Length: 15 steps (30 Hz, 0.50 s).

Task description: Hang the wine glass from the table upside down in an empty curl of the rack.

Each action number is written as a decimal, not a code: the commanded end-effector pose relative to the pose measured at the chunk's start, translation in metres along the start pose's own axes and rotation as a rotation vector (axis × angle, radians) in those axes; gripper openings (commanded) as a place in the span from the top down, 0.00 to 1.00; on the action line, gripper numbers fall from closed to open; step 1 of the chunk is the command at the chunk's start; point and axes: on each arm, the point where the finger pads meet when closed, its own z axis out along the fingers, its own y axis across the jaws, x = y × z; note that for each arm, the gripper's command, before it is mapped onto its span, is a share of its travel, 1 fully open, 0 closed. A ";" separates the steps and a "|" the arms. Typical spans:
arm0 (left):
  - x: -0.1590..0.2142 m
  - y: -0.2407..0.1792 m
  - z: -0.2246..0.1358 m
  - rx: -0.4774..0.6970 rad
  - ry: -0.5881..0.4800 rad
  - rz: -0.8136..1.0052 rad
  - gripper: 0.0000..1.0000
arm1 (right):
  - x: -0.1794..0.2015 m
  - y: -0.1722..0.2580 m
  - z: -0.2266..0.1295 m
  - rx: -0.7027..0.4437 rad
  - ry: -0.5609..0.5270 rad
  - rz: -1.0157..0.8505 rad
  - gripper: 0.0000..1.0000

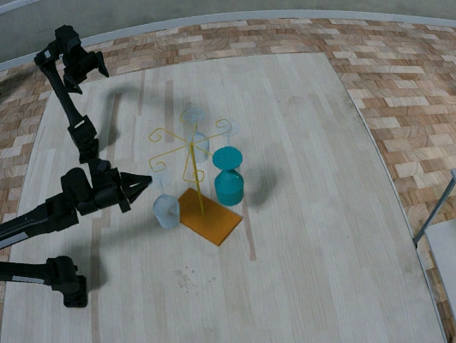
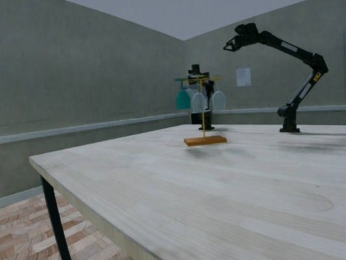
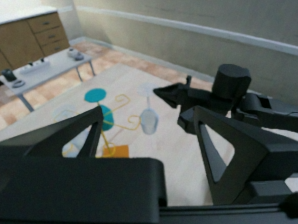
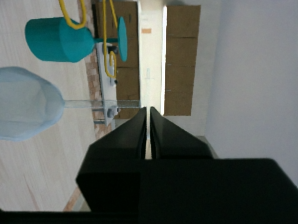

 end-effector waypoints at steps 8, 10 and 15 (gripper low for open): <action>0.006 0.014 -0.021 -0.033 0.002 -0.019 0.10 | -0.028 -0.018 0.023 0.082 -0.014 -0.019 1.00; 0.006 0.017 -0.024 -0.042 0.000 -0.021 0.10 | -0.027 -0.021 0.023 0.084 -0.008 -0.007 1.00; 0.007 0.020 -0.029 -0.051 -0.003 -0.022 0.10 | -0.035 -0.024 0.028 0.091 -0.011 -0.017 1.00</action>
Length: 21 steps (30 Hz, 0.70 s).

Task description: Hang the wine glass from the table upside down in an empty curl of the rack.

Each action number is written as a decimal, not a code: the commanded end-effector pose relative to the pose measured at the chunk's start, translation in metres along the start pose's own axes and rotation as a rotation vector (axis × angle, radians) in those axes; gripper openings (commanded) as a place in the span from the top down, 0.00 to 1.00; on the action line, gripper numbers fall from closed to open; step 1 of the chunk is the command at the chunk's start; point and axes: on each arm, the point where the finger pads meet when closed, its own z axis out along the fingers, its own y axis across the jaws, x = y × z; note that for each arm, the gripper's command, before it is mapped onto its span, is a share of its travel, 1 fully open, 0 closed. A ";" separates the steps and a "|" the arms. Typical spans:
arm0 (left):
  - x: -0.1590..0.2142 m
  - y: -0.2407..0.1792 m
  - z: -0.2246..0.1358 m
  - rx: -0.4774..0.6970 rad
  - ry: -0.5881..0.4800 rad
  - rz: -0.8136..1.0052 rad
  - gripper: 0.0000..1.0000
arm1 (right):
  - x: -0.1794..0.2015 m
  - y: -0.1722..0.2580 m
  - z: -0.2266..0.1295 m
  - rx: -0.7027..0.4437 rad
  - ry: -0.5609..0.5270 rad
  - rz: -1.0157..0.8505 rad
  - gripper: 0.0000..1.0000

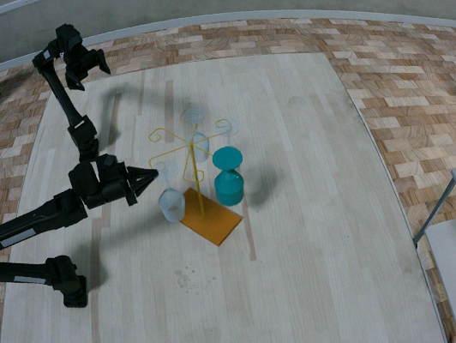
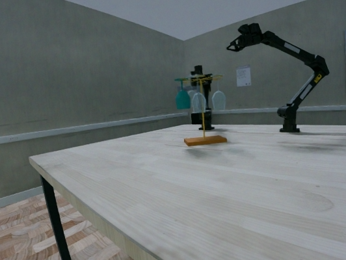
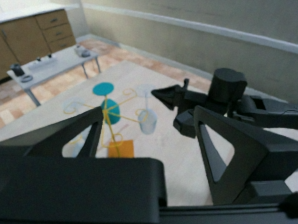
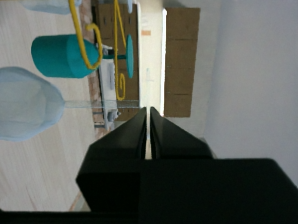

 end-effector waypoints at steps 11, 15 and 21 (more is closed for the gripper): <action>0.007 0.019 -0.026 -0.054 -0.005 -0.025 0.10 | -0.041 -0.042 0.024 0.091 -0.004 -0.004 1.00; 0.009 0.022 -0.030 -0.063 -0.005 -0.025 0.10 | -0.047 -0.042 0.026 0.090 0.000 -0.002 1.00; 0.013 0.026 -0.036 -0.075 -0.007 -0.027 0.10 | -0.058 -0.042 0.028 0.090 0.001 0.011 1.00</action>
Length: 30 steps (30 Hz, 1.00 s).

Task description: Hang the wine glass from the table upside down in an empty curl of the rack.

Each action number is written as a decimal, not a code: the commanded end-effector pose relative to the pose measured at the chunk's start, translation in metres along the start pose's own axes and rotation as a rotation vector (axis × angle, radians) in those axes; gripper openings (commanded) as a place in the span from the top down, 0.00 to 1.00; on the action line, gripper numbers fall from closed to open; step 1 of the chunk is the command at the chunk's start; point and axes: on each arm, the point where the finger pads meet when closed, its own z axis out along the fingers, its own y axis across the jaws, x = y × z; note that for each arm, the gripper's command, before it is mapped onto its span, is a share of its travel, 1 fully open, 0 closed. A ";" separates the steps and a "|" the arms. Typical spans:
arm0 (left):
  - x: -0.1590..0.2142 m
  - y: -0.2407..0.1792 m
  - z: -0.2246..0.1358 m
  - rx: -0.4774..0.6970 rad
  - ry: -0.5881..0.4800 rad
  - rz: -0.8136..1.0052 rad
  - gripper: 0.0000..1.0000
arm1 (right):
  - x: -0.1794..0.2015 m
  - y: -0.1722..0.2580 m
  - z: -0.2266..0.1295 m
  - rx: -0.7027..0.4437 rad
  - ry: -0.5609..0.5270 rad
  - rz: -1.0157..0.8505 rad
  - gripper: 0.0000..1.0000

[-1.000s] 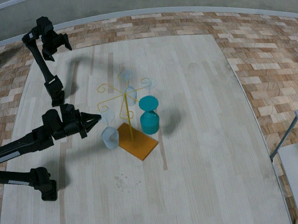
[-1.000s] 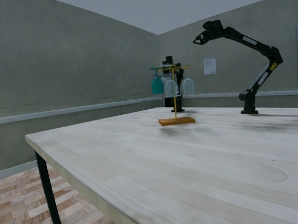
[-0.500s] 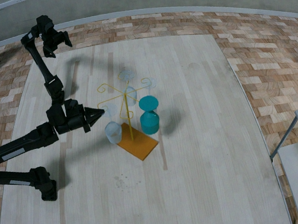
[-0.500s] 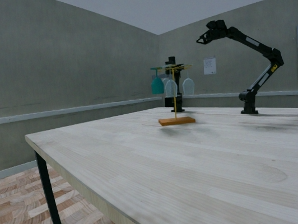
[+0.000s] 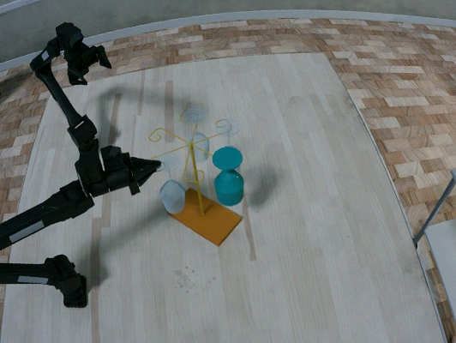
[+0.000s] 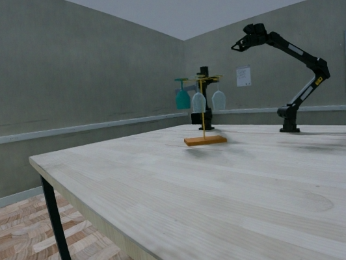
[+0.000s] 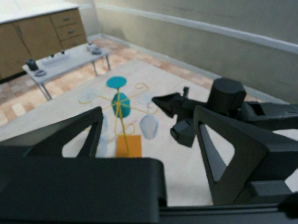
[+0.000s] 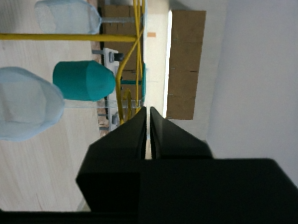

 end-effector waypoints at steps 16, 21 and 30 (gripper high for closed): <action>0.002 0.006 -0.020 -0.002 -0.014 0.002 0.10 | -0.007 -0.065 0.010 0.117 0.003 0.026 1.00; 0.002 0.006 -0.020 -0.004 -0.014 0.002 0.10 | -0.010 -0.065 0.009 0.118 -0.002 0.026 1.00; -0.006 0.006 -0.022 -0.005 -0.035 -0.005 0.10 | -0.032 -0.080 0.014 0.153 -0.009 0.020 1.00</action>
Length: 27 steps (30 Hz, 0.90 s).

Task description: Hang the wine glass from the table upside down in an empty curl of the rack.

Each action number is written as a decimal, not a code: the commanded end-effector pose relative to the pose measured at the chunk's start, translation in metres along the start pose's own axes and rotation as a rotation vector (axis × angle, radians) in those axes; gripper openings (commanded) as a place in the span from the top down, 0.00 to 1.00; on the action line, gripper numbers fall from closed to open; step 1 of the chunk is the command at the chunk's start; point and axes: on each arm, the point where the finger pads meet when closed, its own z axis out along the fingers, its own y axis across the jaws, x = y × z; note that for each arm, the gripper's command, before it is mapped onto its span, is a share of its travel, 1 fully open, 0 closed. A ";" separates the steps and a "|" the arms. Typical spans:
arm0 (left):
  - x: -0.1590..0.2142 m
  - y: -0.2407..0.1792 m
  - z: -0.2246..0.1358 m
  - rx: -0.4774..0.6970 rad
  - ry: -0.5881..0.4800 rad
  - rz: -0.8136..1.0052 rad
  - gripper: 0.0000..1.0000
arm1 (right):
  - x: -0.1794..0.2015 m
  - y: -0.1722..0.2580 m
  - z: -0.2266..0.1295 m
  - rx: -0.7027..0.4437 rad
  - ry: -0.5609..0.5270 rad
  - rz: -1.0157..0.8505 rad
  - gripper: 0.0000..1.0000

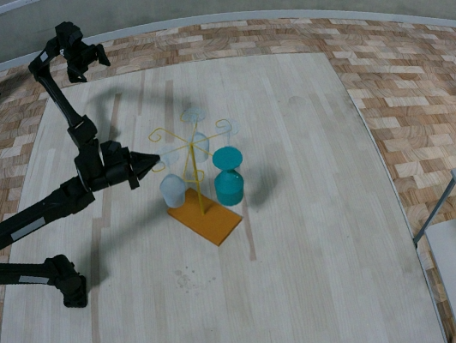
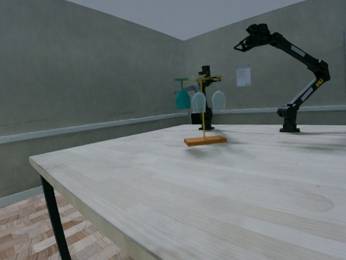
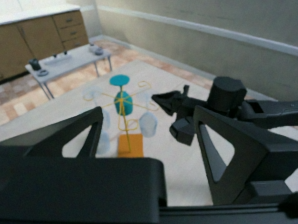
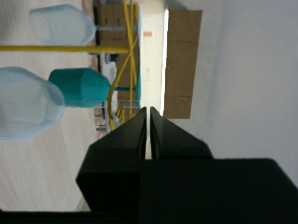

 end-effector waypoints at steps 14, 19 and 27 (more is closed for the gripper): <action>-0.012 -0.001 -0.005 0.003 -0.023 0.001 0.10 | -0.021 -0.079 0.018 0.145 0.003 0.042 1.00; -0.012 -0.001 -0.005 0.003 -0.023 0.001 0.10 | -0.021 -0.079 0.018 0.145 0.003 0.042 1.00; -0.042 0.002 -0.019 -0.009 -0.094 -0.011 0.10 | -0.023 -0.062 -0.005 0.126 -0.008 0.030 1.00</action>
